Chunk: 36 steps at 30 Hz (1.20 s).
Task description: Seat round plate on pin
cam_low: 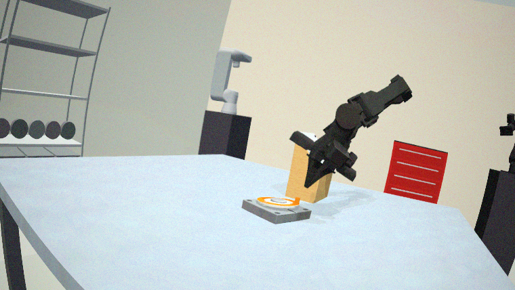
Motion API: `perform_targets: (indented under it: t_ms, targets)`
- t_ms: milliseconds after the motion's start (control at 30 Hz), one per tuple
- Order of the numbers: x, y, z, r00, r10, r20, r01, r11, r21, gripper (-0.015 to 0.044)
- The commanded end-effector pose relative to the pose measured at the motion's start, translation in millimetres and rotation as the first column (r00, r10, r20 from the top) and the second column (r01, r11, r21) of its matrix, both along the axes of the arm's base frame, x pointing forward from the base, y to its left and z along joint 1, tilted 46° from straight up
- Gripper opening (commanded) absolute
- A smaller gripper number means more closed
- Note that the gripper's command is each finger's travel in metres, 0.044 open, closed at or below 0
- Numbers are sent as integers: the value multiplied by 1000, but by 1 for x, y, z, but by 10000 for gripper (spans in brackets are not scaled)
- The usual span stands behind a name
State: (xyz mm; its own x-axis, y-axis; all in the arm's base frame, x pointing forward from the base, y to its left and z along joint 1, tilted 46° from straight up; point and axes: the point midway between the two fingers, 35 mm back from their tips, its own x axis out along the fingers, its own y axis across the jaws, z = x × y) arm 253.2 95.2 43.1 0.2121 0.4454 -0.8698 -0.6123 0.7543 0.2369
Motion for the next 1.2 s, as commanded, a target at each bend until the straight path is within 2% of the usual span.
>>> perform_targets:
  t_ms: [0,133,200,467,833,1167]
  targets:
    - [-7,-10,-9,968,-115,-224,143,983,114,0]
    - [-12,-26,-12,820,-235,-522,403,885,234,0]
    - [-12,-28,-11,784,-248,-570,451,857,248,0]
    - [-12,-26,-13,784,-248,-569,451,857,247,0]
    - [-13,6,-44,784,-247,-570,451,857,249,0]
    - [-6,9,-41,784,-247,-570,451,857,250,0]
